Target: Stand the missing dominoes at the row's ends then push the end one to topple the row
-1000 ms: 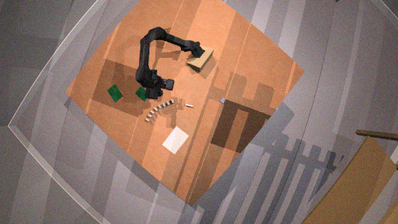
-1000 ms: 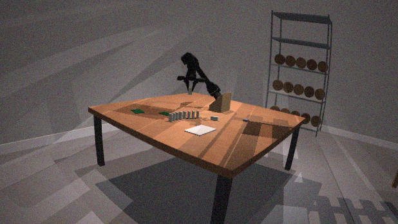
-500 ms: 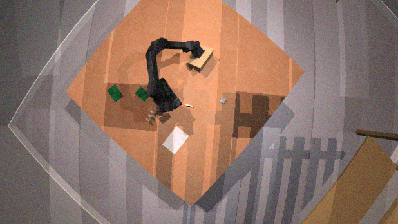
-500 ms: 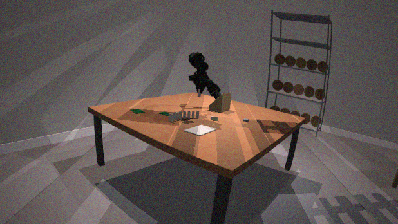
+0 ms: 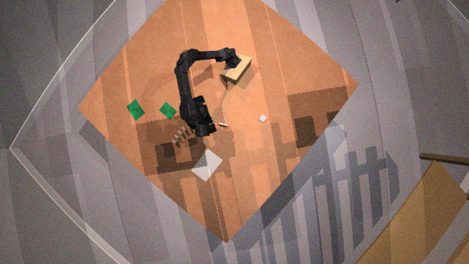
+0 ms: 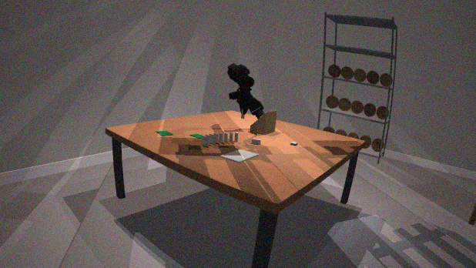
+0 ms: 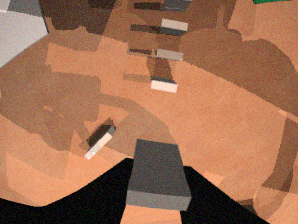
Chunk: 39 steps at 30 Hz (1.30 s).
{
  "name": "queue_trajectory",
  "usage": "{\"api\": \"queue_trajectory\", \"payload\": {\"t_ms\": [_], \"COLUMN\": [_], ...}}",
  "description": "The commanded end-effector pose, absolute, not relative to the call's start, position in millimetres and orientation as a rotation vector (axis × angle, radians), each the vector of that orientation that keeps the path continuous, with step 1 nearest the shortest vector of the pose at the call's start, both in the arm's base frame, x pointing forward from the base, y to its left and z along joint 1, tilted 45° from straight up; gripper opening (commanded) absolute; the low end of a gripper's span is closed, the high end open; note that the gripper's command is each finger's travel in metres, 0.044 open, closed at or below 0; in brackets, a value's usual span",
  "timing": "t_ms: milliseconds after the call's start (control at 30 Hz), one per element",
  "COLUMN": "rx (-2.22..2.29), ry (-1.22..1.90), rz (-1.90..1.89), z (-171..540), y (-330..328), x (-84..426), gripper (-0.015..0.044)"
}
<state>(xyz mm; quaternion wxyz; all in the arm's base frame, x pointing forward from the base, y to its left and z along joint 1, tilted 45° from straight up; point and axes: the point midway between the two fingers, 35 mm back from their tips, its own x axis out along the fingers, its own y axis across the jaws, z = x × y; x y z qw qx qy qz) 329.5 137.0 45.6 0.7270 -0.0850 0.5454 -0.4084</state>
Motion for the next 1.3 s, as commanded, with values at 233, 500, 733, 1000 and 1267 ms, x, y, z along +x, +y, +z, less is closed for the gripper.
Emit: {"api": "queue_trajectory", "payload": {"t_ms": [233, 500, 733, 1000, 1267], "rx": [-0.194, -0.196, -0.199, -0.199, -0.199], "ry": [1.208, 1.206, 1.204, 1.203, 1.203], "rz": [-0.907, -0.909, -0.914, -0.914, -0.914], "z": [6, -22, -41, -42, -42], "y": [100, 72, 49, 48, 48], "x": [337, 338, 335, 334, 334], "gripper": [0.0107, 0.0107, 0.0107, 0.0107, 0.0212]}}
